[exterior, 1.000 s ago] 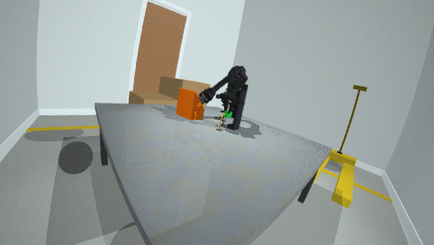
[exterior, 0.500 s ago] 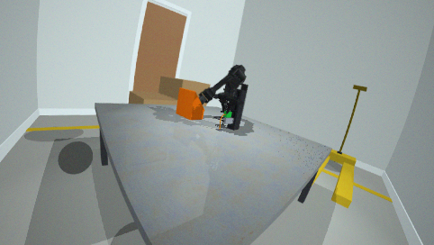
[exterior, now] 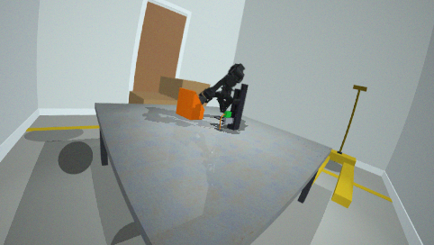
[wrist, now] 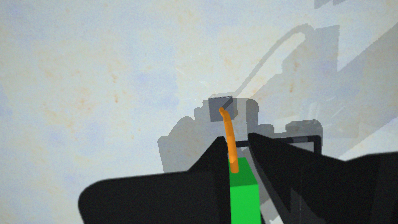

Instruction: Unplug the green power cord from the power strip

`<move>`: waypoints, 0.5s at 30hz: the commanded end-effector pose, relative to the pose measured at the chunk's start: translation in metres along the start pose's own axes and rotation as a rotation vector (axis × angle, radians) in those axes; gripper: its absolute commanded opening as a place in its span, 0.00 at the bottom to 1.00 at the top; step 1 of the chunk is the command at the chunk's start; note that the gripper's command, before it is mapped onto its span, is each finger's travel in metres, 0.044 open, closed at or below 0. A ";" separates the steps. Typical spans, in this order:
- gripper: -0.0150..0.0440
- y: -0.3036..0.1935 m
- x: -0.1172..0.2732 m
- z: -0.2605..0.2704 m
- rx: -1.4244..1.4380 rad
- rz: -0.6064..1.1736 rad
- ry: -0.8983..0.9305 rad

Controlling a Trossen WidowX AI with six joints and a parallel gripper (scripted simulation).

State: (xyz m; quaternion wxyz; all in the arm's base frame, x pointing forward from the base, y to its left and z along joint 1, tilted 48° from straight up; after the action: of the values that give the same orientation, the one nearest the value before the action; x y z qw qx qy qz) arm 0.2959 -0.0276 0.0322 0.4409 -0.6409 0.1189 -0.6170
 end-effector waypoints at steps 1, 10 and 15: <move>0.52 -0.003 -0.002 0.001 0.005 0.003 -0.004; 0.53 -0.003 -0.002 0.001 0.005 0.003 -0.004; 0.53 -0.002 0.007 0.000 -0.013 0.002 0.009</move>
State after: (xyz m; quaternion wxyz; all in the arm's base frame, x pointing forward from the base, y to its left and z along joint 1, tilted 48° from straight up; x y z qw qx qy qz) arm 0.2951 -0.0289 0.0361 0.4395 -0.6424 0.1224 -0.6157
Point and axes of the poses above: the point midway between the two fingers, 35 mm back from their tips, its own x axis back along the fingers, its own z axis across the jaws, y = z × x, the point moved 6 cm from there along x, back along the fingers, and after that the axes turned 13 degrees about x, right-handed, at the moved point
